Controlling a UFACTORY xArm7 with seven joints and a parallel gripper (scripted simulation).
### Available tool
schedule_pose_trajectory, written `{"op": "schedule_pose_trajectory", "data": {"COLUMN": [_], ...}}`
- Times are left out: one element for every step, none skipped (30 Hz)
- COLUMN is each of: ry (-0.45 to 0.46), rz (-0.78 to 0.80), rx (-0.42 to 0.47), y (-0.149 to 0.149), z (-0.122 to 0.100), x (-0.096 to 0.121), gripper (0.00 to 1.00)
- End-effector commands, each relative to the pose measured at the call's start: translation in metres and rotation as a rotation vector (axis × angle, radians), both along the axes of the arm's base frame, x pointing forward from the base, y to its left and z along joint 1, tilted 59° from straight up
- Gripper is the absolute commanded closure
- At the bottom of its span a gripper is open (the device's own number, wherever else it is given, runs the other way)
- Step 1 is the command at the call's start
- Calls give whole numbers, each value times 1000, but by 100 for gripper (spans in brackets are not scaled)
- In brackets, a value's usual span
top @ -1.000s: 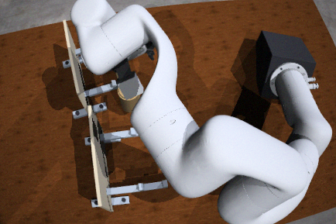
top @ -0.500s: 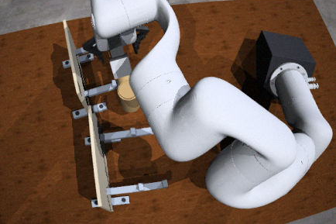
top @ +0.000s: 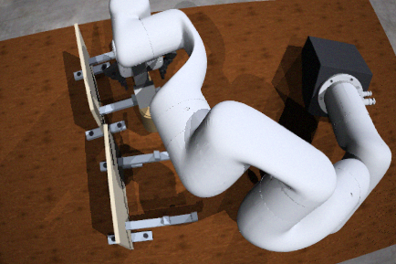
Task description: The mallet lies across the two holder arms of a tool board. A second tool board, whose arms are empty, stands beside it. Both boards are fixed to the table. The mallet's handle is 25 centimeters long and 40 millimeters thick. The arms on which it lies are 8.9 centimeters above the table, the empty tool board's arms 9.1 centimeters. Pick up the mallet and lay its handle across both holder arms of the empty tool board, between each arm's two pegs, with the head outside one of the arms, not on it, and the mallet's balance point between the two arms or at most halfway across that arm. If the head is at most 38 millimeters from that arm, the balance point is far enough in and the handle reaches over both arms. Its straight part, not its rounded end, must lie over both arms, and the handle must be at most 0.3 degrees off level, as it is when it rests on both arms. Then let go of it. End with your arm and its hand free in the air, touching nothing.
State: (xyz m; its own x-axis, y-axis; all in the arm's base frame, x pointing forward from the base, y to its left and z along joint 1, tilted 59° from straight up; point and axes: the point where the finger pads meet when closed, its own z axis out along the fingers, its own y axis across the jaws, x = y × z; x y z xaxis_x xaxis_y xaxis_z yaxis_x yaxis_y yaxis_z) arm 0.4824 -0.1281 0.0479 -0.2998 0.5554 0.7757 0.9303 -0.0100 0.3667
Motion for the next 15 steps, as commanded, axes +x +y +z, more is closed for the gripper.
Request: {"op": "schedule_pose_trajectory", "data": {"ry": [-5, -5, -5, -5, -5, -5, -5, -5, -5, -5, -5, -5, -5, -5, -5], "rz": [-10, -10, -10, -10, -10, -10, -10, -10, -10, -10, -10, -10, -10, -10, -10], "rx": [-7, -7, -7, -7, -7, -7, -7, -7, -7, -7, -7, -7, -7, -7, -7], "y": [23, 23, 23, 23, 23, 23, 23, 23, 23, 23, 23, 23, 23, 23, 23], "z": [-17, -17, -17, -17, -17, -17, -17, -17, -17, -17, -17, -17, -17, -17, -17], "x": [9, 9, 9, 9, 9, 9, 9, 9, 9, 9, 9, 9, 9, 9, 9], "gripper": [0, 0, 0, 0, 0, 0, 0, 0, 0, 0, 0, 0, 0, 100, 100]}}
